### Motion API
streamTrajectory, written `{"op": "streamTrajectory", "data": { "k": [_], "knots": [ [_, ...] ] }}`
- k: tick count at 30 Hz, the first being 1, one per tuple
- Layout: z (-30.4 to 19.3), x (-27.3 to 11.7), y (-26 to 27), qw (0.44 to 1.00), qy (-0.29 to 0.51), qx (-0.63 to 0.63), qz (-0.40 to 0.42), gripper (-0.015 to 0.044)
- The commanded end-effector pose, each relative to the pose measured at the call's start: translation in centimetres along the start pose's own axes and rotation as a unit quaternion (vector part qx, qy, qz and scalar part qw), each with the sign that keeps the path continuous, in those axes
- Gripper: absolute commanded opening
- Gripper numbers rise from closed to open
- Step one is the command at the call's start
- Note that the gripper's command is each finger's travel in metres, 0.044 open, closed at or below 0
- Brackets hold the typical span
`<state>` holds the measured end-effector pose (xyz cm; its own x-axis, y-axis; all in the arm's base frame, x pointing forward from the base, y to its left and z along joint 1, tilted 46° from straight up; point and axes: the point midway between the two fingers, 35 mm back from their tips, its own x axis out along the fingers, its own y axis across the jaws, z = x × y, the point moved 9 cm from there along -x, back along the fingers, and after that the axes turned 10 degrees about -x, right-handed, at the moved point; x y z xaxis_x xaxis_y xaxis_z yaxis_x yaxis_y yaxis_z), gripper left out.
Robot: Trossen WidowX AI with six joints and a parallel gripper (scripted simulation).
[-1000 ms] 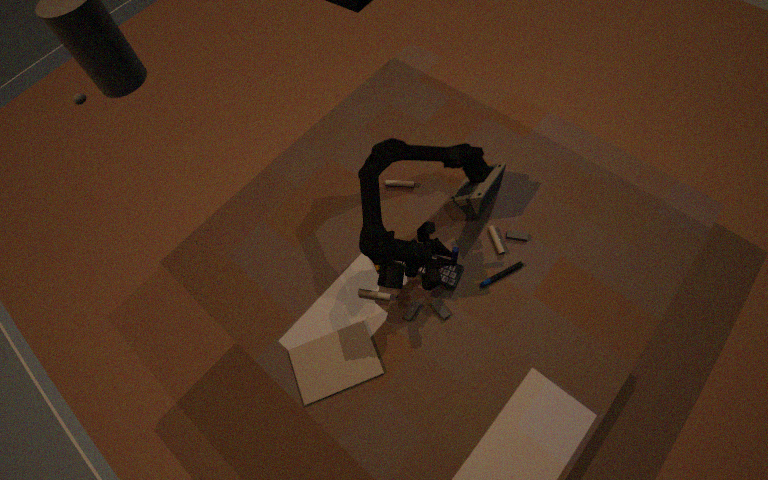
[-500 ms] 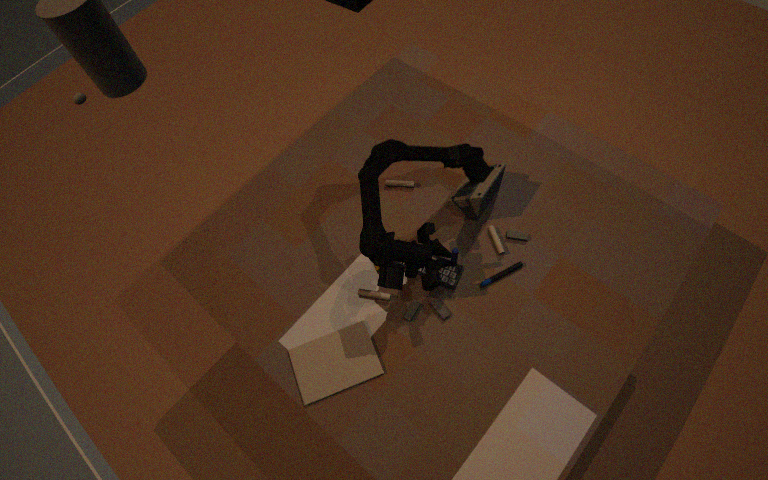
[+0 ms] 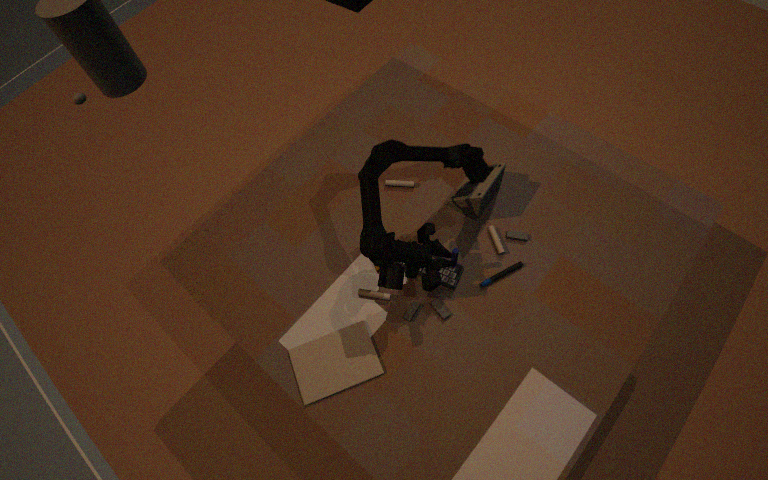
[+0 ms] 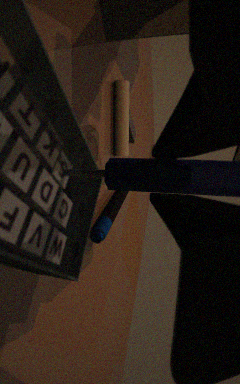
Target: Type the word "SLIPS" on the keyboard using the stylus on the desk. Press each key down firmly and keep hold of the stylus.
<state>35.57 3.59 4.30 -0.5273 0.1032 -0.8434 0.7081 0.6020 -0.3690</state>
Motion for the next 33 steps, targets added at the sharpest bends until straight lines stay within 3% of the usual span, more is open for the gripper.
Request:
{"op": "streamTrajectory", "data": {
  "k": [1, 16, 27, 33],
  "knots": [
    [0.0, 0.0, 0.0, 1.0, -0.002, -0.001, -0.002, 0.0081],
    [-3.2, -1.7, 0.3, 1.0, -0.004, -0.003, 0.001, 0.0078],
    [-2.9, -4.8, -2.9, 0.993, -0.023, 0.059, 0.104, 0.0004],
    [-2.8, -6.3, -4.8, 0.982, -0.031, 0.092, 0.16, 0.0]
  ]
}}
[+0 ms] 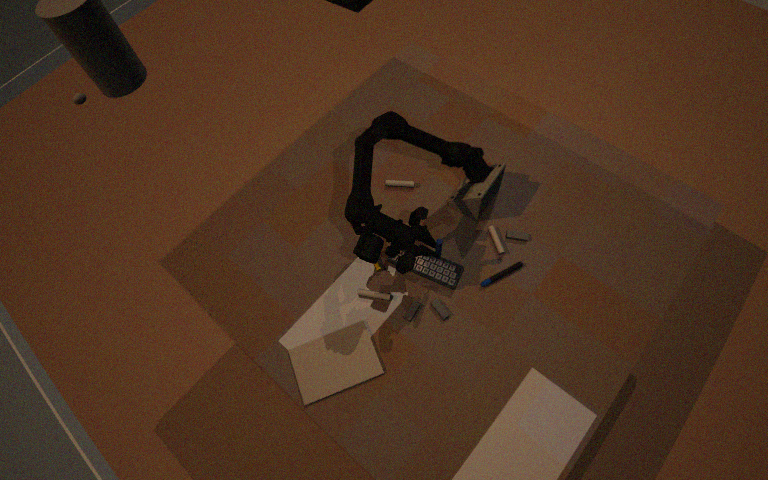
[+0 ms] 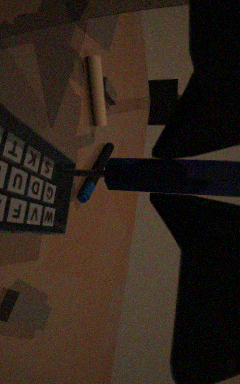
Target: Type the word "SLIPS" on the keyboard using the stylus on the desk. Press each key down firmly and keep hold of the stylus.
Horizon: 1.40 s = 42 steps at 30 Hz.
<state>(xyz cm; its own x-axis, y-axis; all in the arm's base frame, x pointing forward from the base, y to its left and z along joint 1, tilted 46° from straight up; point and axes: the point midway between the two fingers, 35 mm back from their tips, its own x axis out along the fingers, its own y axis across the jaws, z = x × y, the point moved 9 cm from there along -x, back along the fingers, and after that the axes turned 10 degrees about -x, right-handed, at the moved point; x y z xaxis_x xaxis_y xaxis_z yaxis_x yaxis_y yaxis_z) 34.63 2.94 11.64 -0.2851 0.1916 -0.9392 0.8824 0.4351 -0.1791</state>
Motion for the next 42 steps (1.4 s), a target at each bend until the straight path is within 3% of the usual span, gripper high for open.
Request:
{"op": "streamTrajectory", "data": {
  "k": [1, 8, 38, 41, 42],
  "knots": [
    [0.2, -1.1, -1.0, 0.999, -0.002, 0.024, 0.035, 0.0],
    [0.5, -2.8, -2.4, 0.995, -0.009, 0.055, 0.087, 0.0],
    [3.4, -1.0, -3.0, 0.995, -0.01, 0.055, 0.087, 0.0],
    [3.6, -0.9, -3.1, 0.995, -0.01, 0.056, 0.087, 0.0079],
    [3.6, -0.9, -3.1, 0.995, -0.01, 0.056, 0.087, 0.0081]
  ]
}}
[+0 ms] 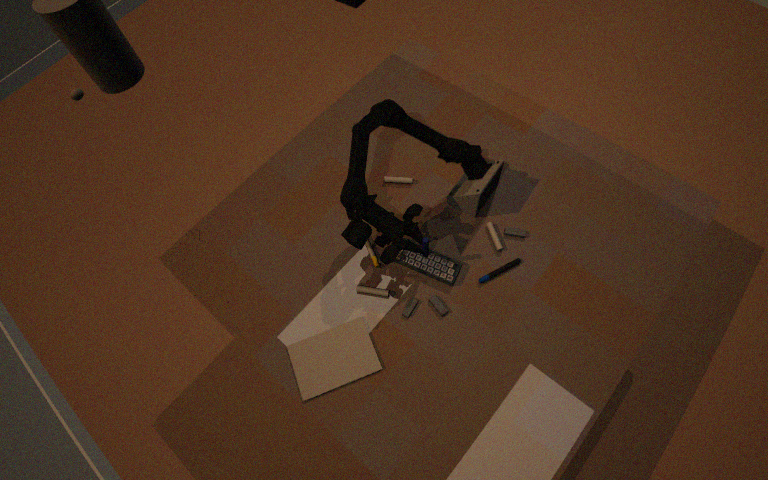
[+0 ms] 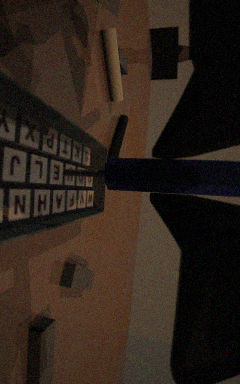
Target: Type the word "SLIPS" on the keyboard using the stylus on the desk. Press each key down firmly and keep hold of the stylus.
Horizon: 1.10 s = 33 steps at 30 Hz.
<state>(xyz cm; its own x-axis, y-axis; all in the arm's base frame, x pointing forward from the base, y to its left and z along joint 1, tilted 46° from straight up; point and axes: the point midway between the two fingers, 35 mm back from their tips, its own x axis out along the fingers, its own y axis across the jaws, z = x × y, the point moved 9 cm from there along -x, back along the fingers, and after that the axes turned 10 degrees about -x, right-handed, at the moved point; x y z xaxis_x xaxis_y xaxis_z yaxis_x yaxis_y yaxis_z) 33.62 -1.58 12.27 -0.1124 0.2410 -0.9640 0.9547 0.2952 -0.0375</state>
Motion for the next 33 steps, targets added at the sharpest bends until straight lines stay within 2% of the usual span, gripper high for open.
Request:
{"op": "streamTrajectory", "data": {
  "k": [1, 33],
  "knots": [
    [0.23, 0.28, -0.17, 1.0, -0.001, 0.0, -0.004, 0.0081],
    [0.62, 0.3, -0.17, 1.0, -0.001, 0.0, -0.004, 0.0081]
  ]
}}
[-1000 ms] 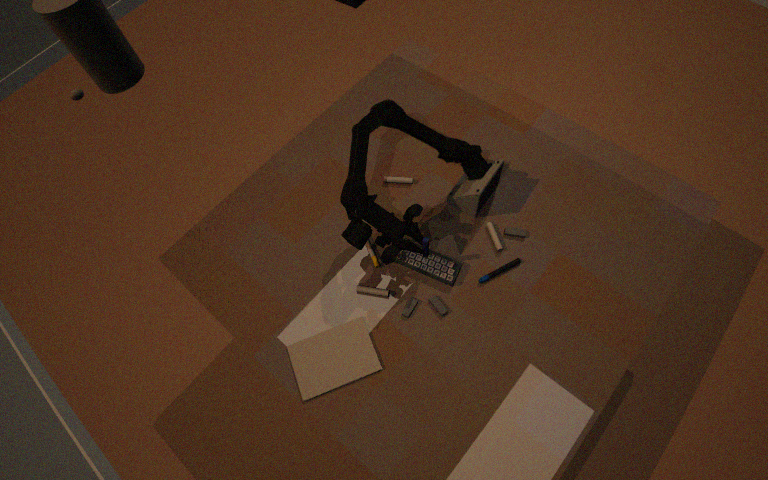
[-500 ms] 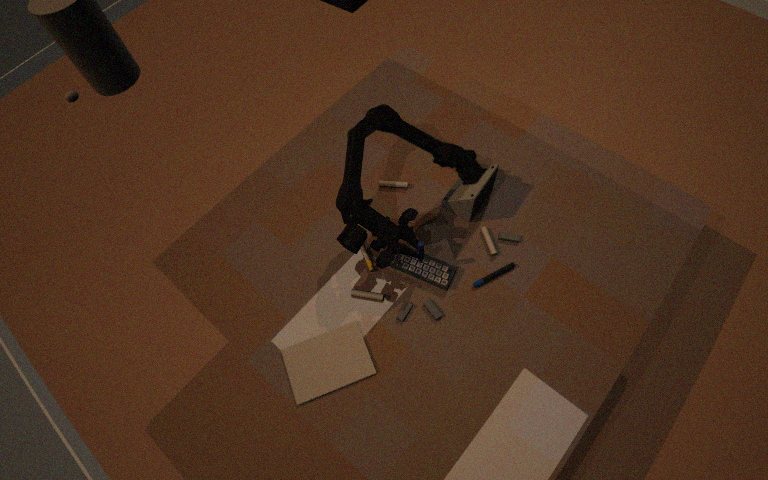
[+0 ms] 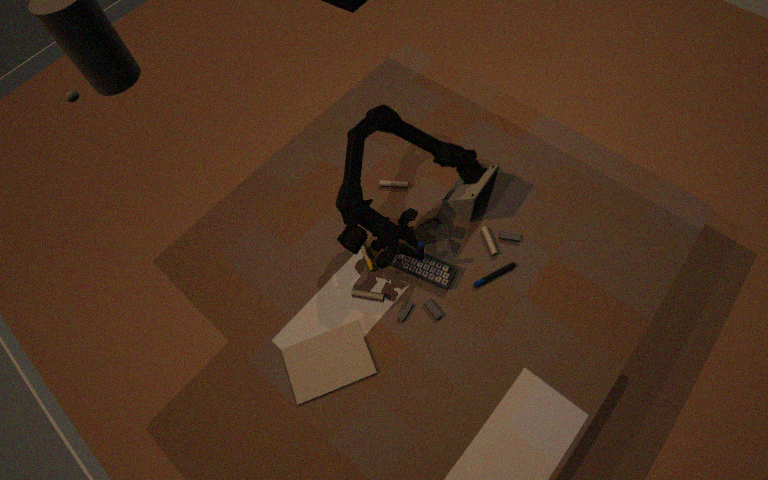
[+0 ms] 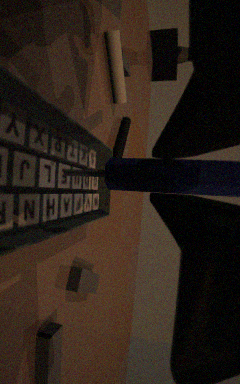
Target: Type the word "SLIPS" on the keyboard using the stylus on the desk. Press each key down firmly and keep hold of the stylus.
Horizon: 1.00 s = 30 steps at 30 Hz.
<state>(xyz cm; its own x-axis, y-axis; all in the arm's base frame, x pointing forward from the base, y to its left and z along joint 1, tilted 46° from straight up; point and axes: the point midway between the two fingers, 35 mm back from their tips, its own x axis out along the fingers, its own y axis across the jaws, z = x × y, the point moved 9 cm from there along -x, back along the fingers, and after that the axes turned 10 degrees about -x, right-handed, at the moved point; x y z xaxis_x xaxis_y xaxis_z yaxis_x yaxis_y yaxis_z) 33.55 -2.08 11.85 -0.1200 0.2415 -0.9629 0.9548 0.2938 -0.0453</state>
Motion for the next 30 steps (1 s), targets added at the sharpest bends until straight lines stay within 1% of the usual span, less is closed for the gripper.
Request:
{"op": "streamTrajectory", "data": {
  "k": [1, 30],
  "knots": [
    [0.07, 0.01, 0.03, 1.0, -0.002, -0.002, 0.0, 0.0081],
    [0.97, 0.44, -0.02, 1.0, -0.002, -0.002, 0.0, 0.0081]
  ]
}}
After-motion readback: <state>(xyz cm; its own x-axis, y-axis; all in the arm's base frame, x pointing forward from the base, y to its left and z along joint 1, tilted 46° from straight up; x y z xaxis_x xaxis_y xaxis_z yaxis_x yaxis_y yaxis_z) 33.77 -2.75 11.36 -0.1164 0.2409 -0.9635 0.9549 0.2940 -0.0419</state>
